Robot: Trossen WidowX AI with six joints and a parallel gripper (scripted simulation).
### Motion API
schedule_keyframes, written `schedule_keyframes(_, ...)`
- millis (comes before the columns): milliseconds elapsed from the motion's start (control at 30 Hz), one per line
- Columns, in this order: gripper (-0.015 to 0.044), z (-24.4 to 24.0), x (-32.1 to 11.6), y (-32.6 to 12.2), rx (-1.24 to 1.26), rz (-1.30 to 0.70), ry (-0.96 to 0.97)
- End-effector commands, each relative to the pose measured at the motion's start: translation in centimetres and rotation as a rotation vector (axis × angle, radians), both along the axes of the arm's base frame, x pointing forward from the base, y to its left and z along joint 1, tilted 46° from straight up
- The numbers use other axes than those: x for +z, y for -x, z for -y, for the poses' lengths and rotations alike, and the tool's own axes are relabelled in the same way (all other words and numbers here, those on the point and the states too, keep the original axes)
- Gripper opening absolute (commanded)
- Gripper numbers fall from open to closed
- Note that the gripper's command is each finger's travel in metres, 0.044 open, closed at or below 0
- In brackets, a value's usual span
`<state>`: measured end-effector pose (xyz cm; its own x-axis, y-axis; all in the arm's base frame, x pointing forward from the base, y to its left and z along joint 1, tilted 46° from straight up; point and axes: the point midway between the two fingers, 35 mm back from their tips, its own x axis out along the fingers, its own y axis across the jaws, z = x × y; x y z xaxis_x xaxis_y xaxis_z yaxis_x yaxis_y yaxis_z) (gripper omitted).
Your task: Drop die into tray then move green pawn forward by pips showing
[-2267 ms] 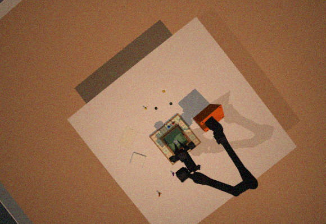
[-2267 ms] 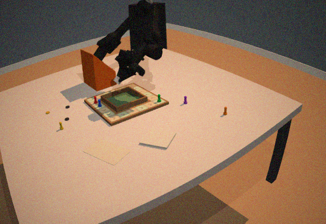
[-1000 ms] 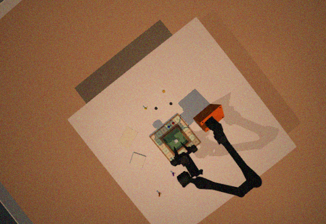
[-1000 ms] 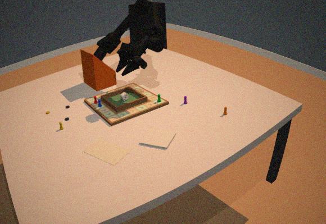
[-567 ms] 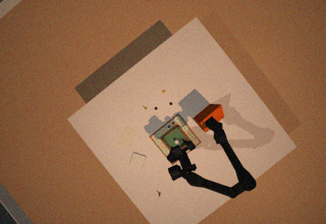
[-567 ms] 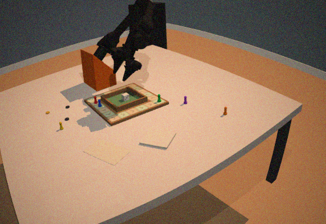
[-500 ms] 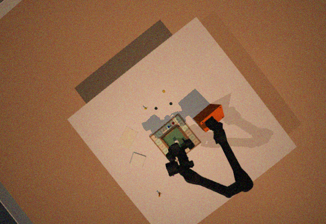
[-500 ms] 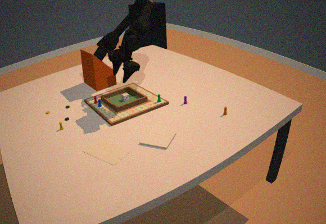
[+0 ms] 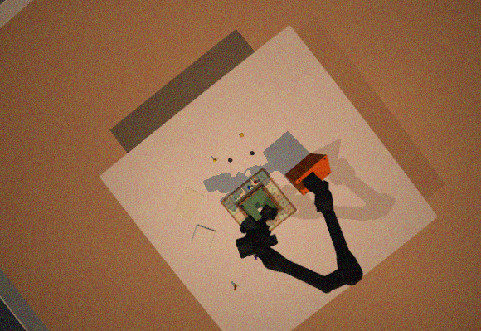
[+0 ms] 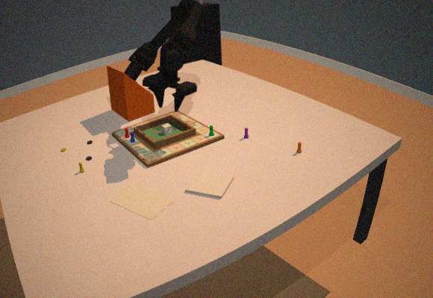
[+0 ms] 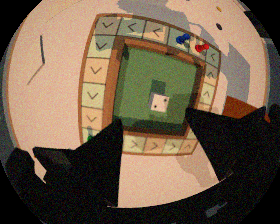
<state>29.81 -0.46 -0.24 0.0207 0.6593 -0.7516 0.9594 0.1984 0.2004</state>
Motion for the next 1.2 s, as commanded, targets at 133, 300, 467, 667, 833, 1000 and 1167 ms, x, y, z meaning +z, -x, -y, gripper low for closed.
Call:
schedule_keyframes(133, 0.02, -5.3, 3.6, -7.5, 0.682, 0.669, -0.013)
schedule_keyframes(300, 0.02, -7.7, 5.0, -9.5, 0.909, 0.901, -0.019)
schedule_keyframes(467, 0.02, -8.1, 5.3, -9.7, 0.933, 0.926, -0.02)
schedule_keyframes(667, 0.02, -8.1, 5.3, -9.7, 0.933, 0.926, -0.02)
schedule_keyframes(833, 0.02, -8.2, 5.4, -9.6, 0.933, 0.926, -0.02)
schedule_keyframes(1000, 0.02, -9.3, 4.4, -9.6, 0.932, 0.926, -0.02)
schedule_keyframes(1167, 0.02, -9.5, 4.2, -9.7, 0.932, 0.926, -0.02)
